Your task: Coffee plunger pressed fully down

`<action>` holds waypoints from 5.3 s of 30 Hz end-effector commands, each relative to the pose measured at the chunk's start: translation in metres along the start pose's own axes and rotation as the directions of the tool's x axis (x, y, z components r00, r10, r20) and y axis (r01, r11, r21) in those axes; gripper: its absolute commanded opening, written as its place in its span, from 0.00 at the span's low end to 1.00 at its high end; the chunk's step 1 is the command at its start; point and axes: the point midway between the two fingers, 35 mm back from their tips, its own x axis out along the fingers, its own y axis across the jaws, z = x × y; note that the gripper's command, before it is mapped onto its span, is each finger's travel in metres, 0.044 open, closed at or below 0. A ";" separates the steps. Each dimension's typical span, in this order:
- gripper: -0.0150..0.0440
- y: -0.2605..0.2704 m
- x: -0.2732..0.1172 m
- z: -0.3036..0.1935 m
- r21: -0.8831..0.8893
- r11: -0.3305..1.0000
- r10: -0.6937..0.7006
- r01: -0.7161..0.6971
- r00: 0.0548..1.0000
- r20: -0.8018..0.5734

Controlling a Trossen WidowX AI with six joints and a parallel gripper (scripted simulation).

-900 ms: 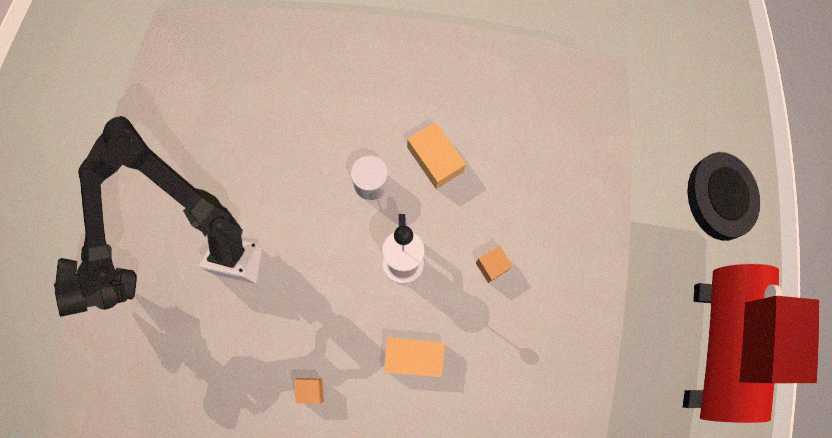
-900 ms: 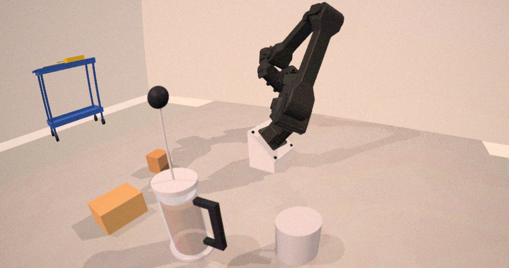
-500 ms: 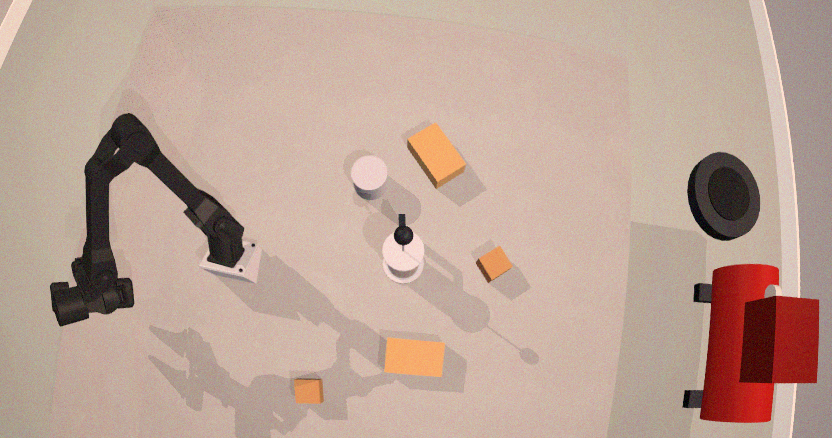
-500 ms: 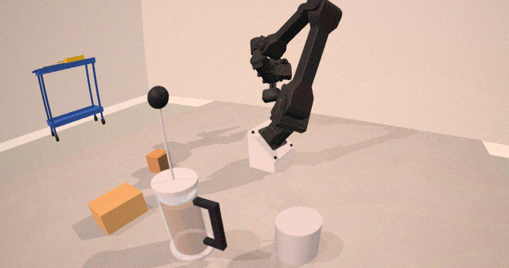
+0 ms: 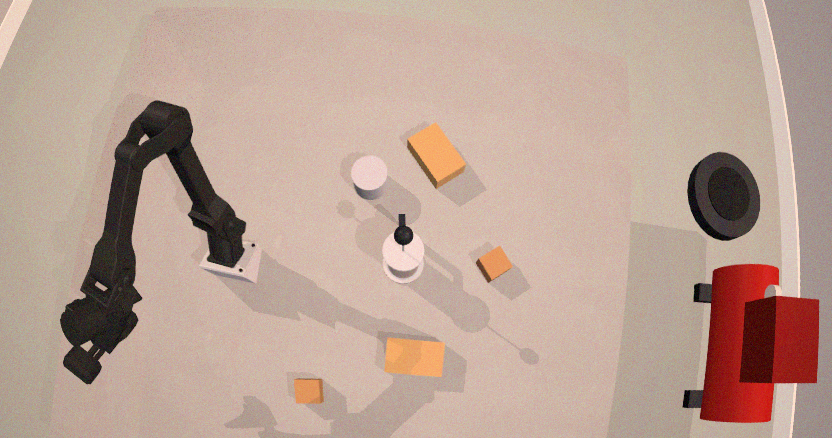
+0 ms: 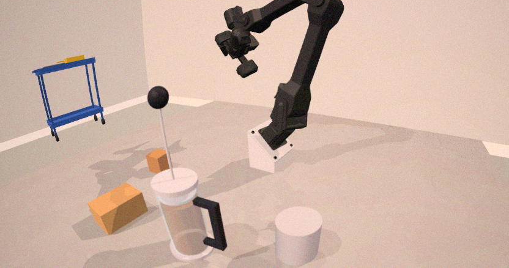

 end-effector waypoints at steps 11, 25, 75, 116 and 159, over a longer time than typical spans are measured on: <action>1.00 0.059 -0.139 -0.142 -0.532 0.615 0.224 -0.582 0.776 -0.590; 1.00 0.001 -0.339 -0.249 -0.201 -0.269 -0.016 -0.942 0.213 -0.977; 1.00 -0.184 -0.473 -0.290 0.538 -0.635 -0.489 -0.554 -0.251 -0.835; 0.47 -0.201 -0.467 -0.306 0.538 -0.635 -0.489 -0.554 -0.252 -0.835; 0.47 -0.254 -0.432 -0.336 0.539 -0.634 -0.488 -0.554 -0.254 -0.835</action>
